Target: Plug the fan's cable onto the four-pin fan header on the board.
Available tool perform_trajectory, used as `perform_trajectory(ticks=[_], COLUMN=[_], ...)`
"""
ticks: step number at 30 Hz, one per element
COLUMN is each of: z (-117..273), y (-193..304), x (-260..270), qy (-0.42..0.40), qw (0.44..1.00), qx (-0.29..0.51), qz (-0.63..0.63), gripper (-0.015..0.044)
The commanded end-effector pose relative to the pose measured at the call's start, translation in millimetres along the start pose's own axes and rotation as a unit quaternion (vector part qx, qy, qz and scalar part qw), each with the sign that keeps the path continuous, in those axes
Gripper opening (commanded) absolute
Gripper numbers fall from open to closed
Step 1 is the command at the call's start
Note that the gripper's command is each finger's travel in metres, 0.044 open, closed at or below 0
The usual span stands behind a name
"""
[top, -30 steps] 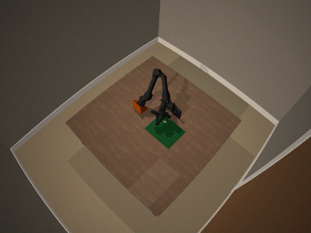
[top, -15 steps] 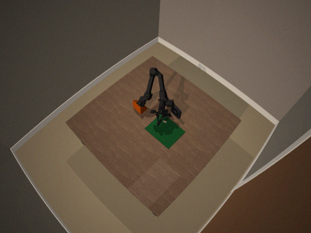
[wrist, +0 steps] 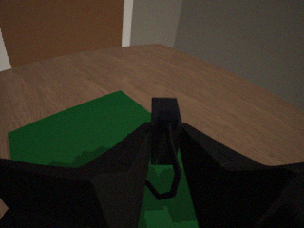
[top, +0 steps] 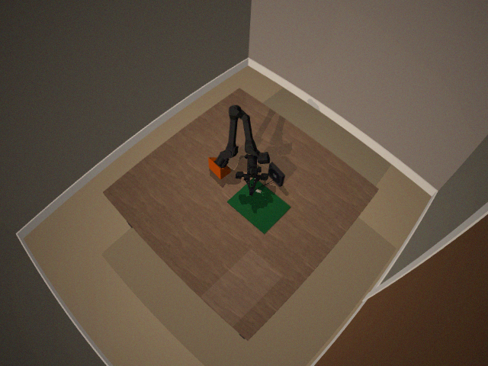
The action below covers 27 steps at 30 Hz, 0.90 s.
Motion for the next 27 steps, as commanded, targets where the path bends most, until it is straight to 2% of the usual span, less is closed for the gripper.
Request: perform_trajectory(ticks=[1, 7, 27], z=[4.4, 9.1, 9.9], y=[1.9, 3.7, -5.4], x=[-2.3, -4.5, -5.3], qy=[-0.017, -0.038, -0.031], qw=[0.999, 0.996, 0.998], qx=[-0.026, -0.052, -0.043], qz=[-0.025, -0.055, -0.045], gripper=[0.0000, 0.0000, 0.0000])
Point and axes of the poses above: the point midway between the two fingers, 35 mm back from their tips, its own z axis back along the fingers, its own x axis across the jaws, y = z × x, the point moved 6 cm from there along z, back along the fingers, and after that the axes turned 1 degree about z, right-handed, at the moved point
